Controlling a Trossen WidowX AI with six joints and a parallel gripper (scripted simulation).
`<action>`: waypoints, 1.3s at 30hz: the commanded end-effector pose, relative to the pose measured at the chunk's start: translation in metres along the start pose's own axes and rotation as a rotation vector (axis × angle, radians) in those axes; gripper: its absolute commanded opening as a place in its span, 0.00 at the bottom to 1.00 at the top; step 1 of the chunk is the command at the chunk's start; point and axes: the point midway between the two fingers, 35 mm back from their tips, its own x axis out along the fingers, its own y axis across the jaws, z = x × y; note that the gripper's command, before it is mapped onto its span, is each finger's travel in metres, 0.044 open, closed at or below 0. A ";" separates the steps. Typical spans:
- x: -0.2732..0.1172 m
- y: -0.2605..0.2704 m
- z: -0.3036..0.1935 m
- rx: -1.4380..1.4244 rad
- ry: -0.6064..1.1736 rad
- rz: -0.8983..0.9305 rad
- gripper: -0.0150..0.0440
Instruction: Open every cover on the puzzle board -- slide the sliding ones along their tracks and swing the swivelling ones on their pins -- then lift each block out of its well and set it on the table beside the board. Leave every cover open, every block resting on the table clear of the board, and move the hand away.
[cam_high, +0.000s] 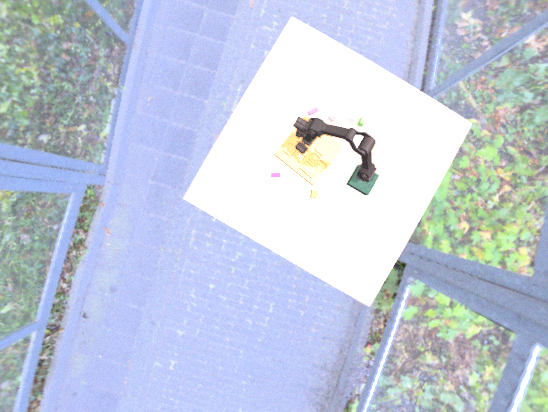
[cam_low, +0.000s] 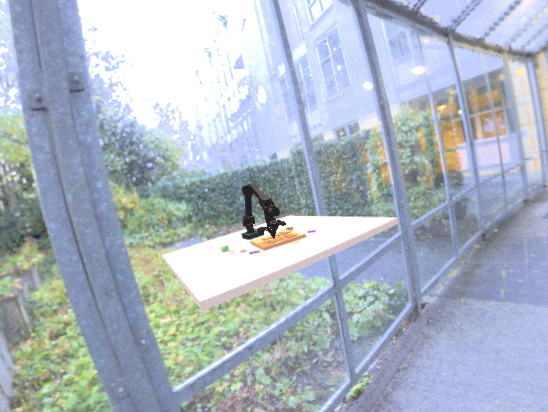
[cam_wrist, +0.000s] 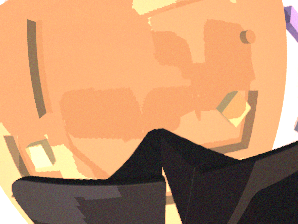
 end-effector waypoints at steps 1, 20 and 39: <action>0.003 0.006 0.004 0.000 0.007 0.003 0.25; 0.002 0.019 0.022 0.000 0.005 0.004 0.25; -0.018 0.020 0.026 0.000 0.005 0.004 0.25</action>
